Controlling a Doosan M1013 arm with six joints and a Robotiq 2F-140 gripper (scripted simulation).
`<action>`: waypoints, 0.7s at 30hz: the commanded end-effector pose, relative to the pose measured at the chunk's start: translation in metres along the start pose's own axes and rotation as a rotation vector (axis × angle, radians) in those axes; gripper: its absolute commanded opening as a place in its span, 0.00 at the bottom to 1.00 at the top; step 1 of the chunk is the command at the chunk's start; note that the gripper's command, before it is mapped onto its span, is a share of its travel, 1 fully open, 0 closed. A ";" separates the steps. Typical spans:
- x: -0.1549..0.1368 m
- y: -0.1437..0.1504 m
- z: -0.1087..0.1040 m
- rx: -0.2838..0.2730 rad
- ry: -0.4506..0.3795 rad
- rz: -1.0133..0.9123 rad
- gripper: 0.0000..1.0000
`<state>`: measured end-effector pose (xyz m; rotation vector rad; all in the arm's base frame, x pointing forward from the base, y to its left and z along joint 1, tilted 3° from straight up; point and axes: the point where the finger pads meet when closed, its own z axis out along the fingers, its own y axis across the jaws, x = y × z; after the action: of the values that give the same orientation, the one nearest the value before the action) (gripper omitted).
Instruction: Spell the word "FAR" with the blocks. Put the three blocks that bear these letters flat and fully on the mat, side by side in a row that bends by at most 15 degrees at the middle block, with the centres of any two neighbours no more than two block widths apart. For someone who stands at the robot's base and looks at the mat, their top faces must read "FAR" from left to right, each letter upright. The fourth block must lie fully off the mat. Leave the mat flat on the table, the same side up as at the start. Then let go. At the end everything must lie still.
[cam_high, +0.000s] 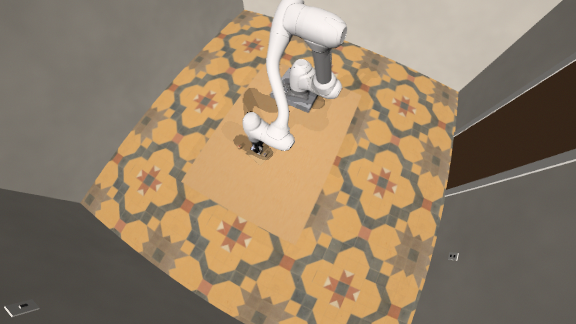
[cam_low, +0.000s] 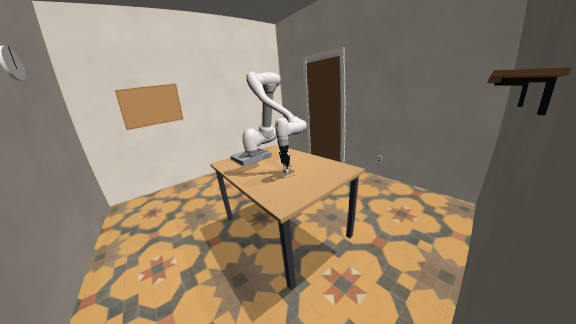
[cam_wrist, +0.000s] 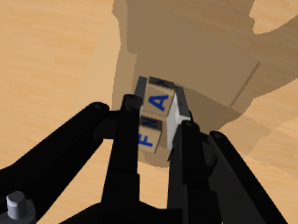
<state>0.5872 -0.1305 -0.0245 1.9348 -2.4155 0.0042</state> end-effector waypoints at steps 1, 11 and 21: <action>0.002 0.003 0.005 -0.005 0.002 0.003 0.13; 0.002 0.003 0.007 -0.005 0.002 0.003 0.13; 0.002 0.003 0.008 -0.005 0.002 0.003 0.13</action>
<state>0.5873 -0.1306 -0.0271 1.9351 -2.4161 0.0051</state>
